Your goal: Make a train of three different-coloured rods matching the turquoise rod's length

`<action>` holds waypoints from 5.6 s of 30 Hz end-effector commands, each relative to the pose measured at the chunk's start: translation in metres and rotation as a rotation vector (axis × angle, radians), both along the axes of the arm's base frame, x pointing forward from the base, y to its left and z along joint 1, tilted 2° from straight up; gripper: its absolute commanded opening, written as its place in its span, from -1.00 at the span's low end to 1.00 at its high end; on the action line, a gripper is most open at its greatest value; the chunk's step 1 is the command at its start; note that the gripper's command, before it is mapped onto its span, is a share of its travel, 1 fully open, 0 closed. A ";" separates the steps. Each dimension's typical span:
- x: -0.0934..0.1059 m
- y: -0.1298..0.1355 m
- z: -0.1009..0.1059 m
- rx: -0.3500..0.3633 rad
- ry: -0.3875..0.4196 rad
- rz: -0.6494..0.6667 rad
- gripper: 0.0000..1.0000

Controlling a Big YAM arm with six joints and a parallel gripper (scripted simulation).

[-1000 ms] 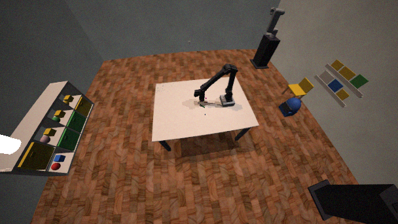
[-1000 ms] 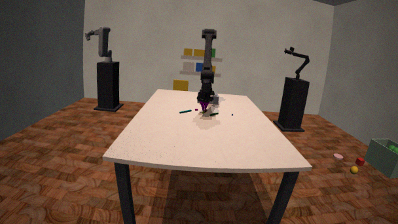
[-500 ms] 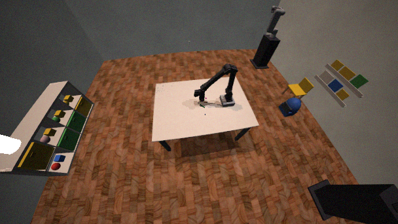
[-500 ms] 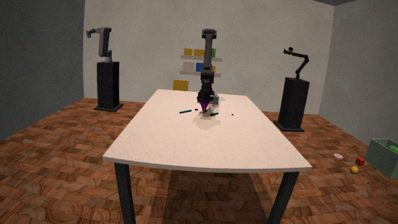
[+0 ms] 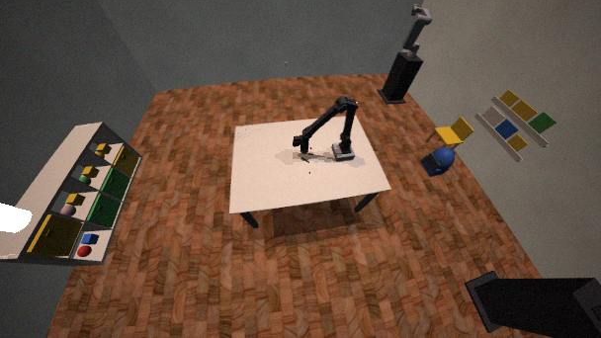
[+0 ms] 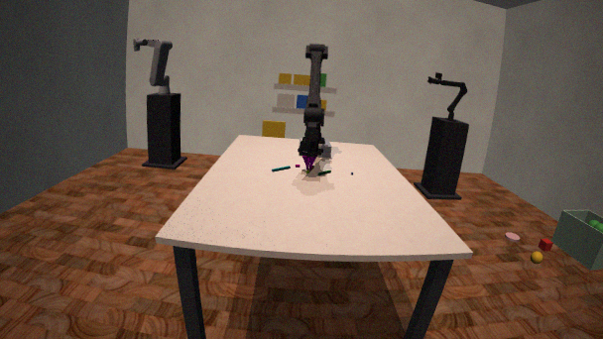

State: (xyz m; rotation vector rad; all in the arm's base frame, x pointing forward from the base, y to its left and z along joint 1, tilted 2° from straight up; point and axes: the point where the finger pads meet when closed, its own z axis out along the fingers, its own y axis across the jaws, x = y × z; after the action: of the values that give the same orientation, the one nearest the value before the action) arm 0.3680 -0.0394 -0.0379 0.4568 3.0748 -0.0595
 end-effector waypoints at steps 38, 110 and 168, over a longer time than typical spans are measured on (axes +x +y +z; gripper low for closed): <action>-0.001 -0.005 -0.008 0.000 0.008 -0.002 -0.91; 0.013 0.005 0.096 -0.002 -0.021 0.002 1.00; -0.013 0.012 0.074 -0.020 0.028 0.735 1.00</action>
State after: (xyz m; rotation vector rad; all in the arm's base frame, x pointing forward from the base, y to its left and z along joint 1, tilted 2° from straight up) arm 0.3522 -0.0314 0.0317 -0.5876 3.0813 -0.0669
